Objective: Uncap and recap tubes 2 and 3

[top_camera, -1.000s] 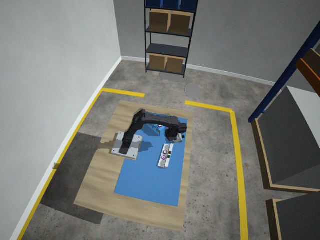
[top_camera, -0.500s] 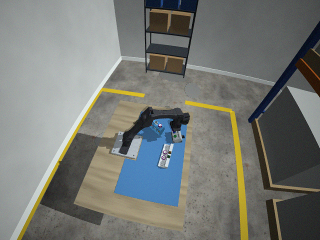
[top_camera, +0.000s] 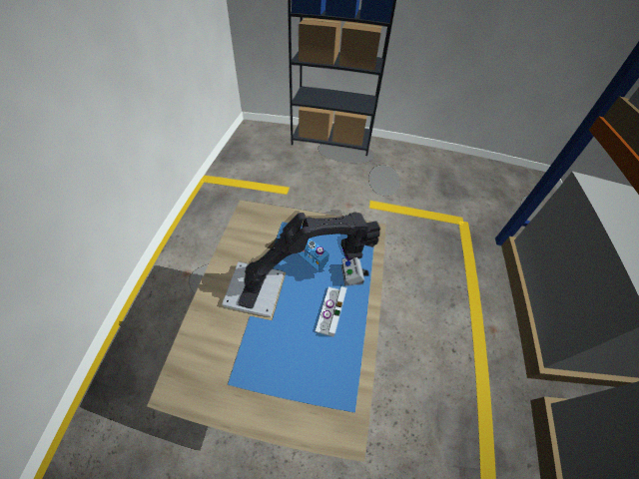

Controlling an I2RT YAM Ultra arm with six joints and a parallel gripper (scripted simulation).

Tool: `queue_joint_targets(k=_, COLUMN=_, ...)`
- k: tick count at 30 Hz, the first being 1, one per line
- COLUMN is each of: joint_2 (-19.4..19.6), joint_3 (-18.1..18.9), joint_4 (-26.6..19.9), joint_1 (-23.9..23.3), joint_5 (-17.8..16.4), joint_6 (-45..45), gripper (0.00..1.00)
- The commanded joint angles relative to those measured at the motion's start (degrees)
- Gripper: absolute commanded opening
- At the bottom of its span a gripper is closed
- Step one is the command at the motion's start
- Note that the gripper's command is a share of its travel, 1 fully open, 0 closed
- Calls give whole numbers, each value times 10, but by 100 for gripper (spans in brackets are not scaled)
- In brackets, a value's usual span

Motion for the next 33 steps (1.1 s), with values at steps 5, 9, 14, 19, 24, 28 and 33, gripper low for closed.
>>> queue_joint_targets(k=5, joint_2=-8, joint_3=4, joint_4=0, joint_1=1, joint_5=0, joint_6=3, gripper=0)
queue_joint_targets(k=9, joint_2=-10, joint_3=1, joint_4=0, joint_1=2, joint_5=0, joint_6=4, gripper=0)
queue_joint_targets(k=14, joint_2=-12, joint_3=-21, joint_4=21, joint_1=2, joint_5=0, joint_6=4, gripper=0)
queue_joint_targets(k=19, joint_2=-11, joint_3=-40, joint_4=41, joint_1=2, joint_5=0, joint_6=3, gripper=0)
queue_joint_targets(k=24, joint_2=-11, joint_3=-40, joint_4=41, joint_1=2, joint_5=0, joint_6=3, gripper=0)
queue_joint_targets(k=28, joint_2=-11, joint_3=-41, joint_4=41, joint_1=2, joint_5=0, joint_6=3, gripper=0)
queue_joint_targets(k=33, joint_2=-11, joint_3=-41, joint_4=41, joint_1=2, joint_5=0, joint_6=3, gripper=0)
